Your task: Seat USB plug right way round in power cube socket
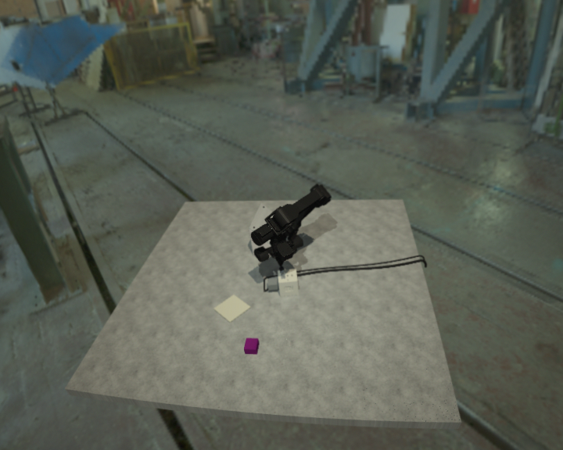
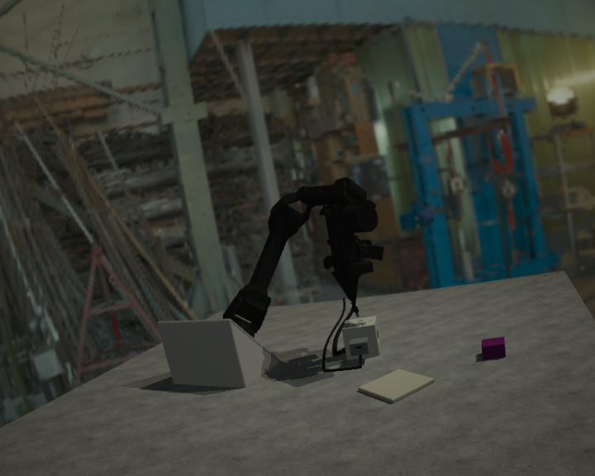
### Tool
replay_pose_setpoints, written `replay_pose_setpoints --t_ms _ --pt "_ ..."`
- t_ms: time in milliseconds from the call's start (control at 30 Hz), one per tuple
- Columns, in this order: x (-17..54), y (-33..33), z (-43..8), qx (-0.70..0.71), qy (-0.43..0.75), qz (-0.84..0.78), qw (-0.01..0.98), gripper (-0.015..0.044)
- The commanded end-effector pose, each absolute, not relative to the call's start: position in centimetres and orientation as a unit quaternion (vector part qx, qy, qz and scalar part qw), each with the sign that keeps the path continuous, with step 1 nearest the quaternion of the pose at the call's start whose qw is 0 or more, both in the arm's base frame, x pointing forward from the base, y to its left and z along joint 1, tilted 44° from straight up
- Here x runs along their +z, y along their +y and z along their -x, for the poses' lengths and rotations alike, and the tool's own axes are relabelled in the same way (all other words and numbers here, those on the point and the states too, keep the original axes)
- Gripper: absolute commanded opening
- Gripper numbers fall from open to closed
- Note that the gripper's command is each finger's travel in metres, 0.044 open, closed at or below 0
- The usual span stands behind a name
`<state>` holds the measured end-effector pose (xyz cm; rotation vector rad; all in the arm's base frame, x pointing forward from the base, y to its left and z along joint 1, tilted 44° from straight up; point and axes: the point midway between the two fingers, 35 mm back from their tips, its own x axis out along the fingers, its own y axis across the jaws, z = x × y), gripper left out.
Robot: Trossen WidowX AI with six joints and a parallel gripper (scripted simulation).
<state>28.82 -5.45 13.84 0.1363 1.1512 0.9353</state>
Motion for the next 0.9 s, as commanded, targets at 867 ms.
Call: replay_pose_setpoints --t_ms 867 --pt "13.83 -5.46 -28.83 0.190 0.647 -0.341 0.655 0.0000"
